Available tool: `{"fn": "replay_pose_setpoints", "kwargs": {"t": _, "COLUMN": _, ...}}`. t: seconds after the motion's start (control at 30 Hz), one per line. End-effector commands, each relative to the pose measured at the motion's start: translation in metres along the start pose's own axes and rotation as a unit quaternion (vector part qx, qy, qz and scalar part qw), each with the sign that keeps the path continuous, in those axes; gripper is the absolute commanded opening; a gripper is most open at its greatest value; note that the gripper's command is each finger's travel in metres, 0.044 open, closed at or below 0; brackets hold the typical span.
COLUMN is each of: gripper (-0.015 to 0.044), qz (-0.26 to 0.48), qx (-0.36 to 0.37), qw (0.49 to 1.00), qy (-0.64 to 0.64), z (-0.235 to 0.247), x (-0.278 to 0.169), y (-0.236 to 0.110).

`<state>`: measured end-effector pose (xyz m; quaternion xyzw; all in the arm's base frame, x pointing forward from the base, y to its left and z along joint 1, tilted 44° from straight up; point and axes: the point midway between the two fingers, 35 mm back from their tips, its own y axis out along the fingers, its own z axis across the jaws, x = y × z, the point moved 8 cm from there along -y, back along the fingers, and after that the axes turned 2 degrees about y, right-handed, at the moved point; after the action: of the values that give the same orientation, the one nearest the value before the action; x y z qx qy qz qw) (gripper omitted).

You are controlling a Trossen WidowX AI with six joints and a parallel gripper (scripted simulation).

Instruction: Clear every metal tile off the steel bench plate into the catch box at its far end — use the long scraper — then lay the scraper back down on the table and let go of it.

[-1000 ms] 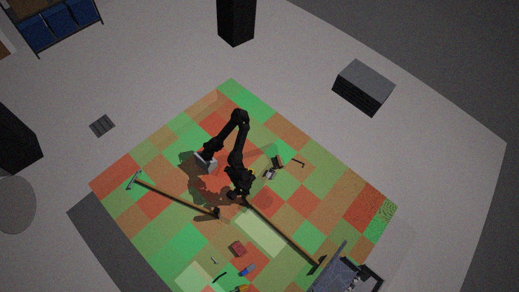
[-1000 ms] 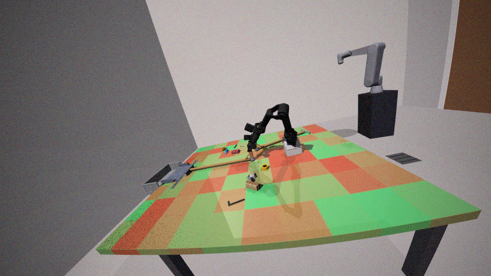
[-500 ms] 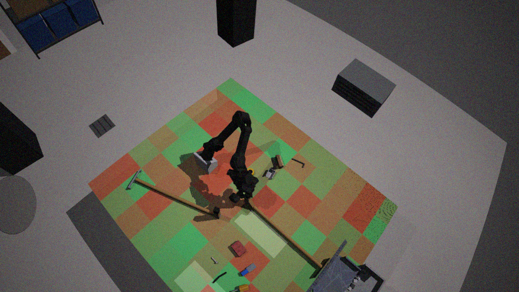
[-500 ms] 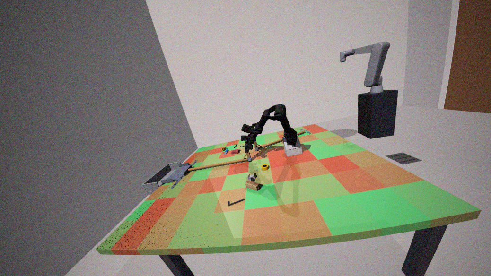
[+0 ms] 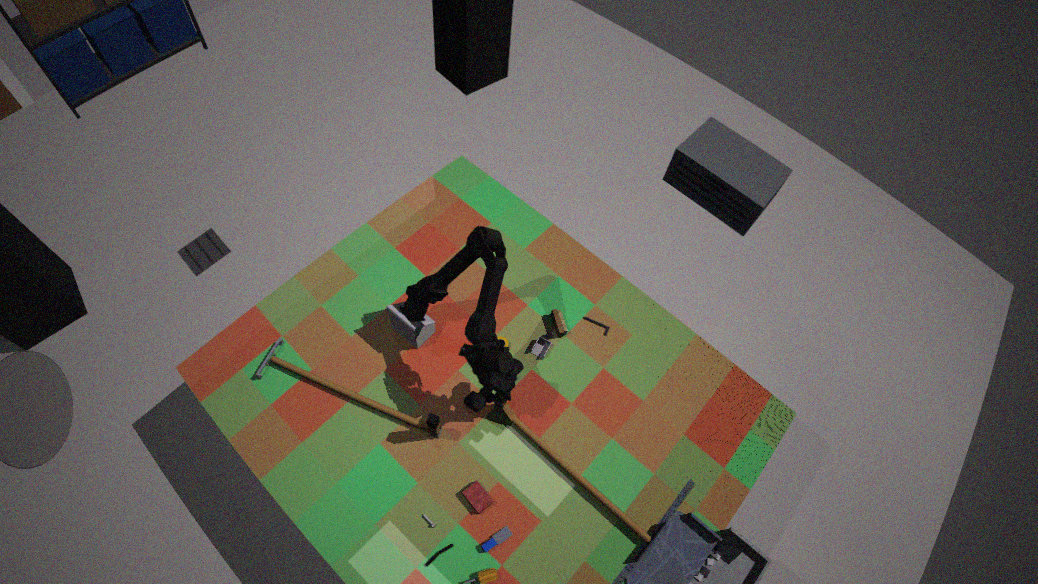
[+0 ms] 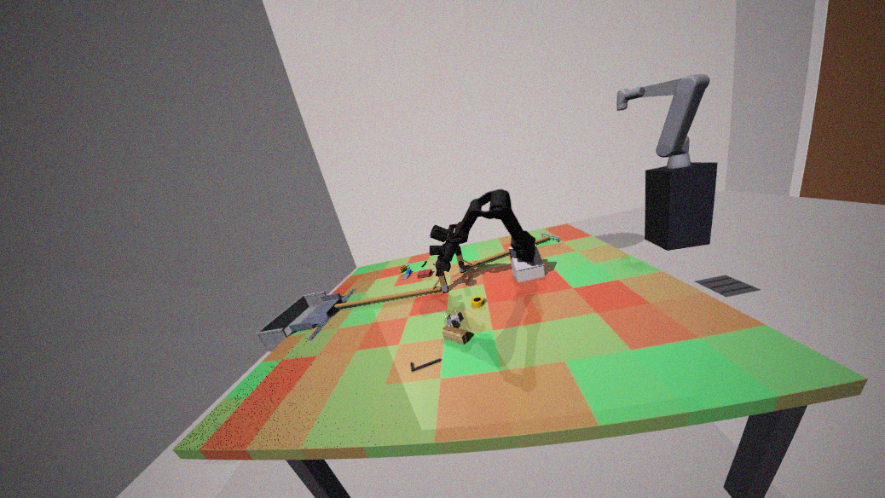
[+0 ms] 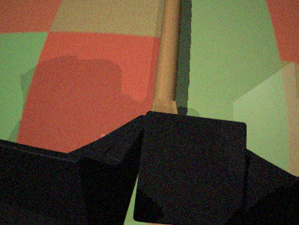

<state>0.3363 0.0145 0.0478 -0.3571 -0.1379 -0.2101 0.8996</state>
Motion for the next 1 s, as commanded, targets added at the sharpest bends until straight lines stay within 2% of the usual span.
{"fn": "replay_pose_setpoints", "kwargs": {"t": 0.0, "gripper": 0.0, "qz": -0.006, "qx": -0.001, "qw": 1.0, "qy": -0.003, "z": 0.002, "x": 0.008, "y": 0.004}}
{"fn": "replay_pose_setpoints", "kwargs": {"t": 0.97, "gripper": 0.0, "qz": -0.007, "qx": 0.0, "qw": 1.0, "qy": -0.004, "z": 0.005, "x": 0.043, "y": 0.03}}
